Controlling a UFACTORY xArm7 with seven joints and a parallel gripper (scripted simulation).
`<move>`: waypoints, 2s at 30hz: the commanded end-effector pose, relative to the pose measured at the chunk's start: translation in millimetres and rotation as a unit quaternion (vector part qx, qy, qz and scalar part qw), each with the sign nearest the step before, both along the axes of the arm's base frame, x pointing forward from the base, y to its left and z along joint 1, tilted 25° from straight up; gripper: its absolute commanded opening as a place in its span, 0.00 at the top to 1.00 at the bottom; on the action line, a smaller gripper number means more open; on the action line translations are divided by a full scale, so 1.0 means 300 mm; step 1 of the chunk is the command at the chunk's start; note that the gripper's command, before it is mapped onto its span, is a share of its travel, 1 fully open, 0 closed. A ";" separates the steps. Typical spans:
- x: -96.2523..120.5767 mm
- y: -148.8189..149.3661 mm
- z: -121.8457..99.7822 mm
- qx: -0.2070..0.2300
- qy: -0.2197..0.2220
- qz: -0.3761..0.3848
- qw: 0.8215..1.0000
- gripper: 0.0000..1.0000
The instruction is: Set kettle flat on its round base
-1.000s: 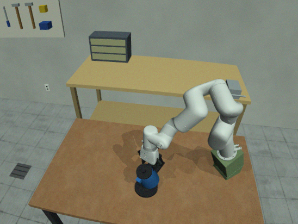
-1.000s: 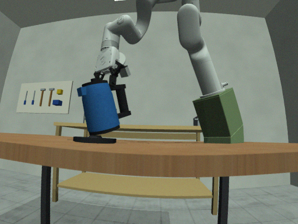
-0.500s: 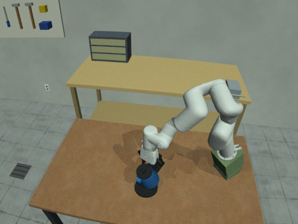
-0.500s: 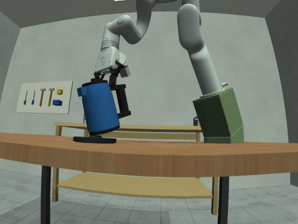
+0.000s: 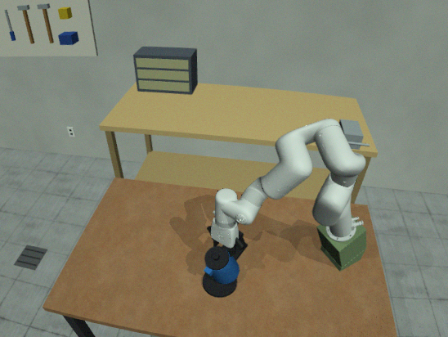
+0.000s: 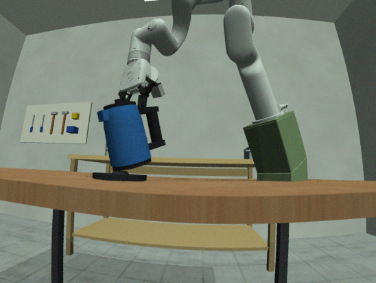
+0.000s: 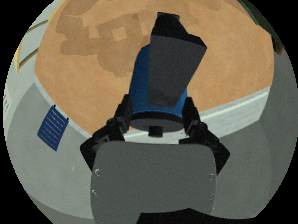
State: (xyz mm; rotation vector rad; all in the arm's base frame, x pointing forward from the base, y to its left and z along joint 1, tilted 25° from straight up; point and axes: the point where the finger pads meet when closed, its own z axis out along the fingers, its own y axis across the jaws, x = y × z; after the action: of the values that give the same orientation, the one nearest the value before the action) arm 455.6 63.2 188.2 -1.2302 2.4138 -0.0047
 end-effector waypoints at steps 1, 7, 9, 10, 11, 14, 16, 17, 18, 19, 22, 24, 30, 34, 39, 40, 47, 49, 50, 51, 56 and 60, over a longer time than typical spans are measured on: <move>0.003 -0.001 0.004 0.000 -0.002 0.000 1.000 0.19; 0.003 -0.001 0.004 0.000 -0.002 0.000 1.000 0.19; 0.003 -0.001 0.004 0.000 -0.002 0.000 1.000 0.19; 0.003 -0.001 0.004 0.000 -0.002 0.000 1.000 0.19; 0.003 -0.001 0.004 0.000 -0.002 0.000 1.000 0.19; 0.003 -0.001 0.004 0.000 -0.002 0.000 1.000 0.19; 0.003 -0.001 0.004 0.000 -0.002 0.000 1.000 0.19; 0.003 -0.001 0.004 0.000 -0.002 0.000 1.000 0.19; 0.003 -0.001 0.004 0.000 -0.002 0.000 1.000 0.19; 0.003 -0.001 0.004 0.000 -0.002 0.000 1.000 0.19; 0.000 -0.002 0.011 0.000 -0.002 0.000 1.000 0.19; -0.006 -0.005 0.026 0.000 -0.002 0.000 1.000 0.19; -0.030 -0.017 0.084 0.000 -0.002 0.000 1.000 0.19; -0.069 -0.037 0.178 0.000 -0.002 0.000 1.000 0.19; -0.117 -0.060 0.293 0.000 -0.002 0.000 1.000 0.19; -0.126 -0.065 0.315 0.000 -0.002 0.000 1.000 0.19; -0.172 -0.087 0.424 0.000 -0.002 0.000 1.000 0.19; -0.185 -0.094 0.456 0.000 -0.002 0.000 1.000 0.19; -0.190 -0.096 0.467 0.000 -0.002 0.000 1.000 0.19; -0.193 -0.098 0.476 0.000 -0.002 0.000 1.000 0.19; -0.199 -0.101 0.488 0.000 -0.002 0.000 1.000 0.19; -0.199 -0.101 0.488 0.000 -0.002 0.000 1.000 0.19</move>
State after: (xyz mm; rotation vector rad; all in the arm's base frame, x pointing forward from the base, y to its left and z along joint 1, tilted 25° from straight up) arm 396.2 33.8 331.4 -1.2304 2.4144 -0.0041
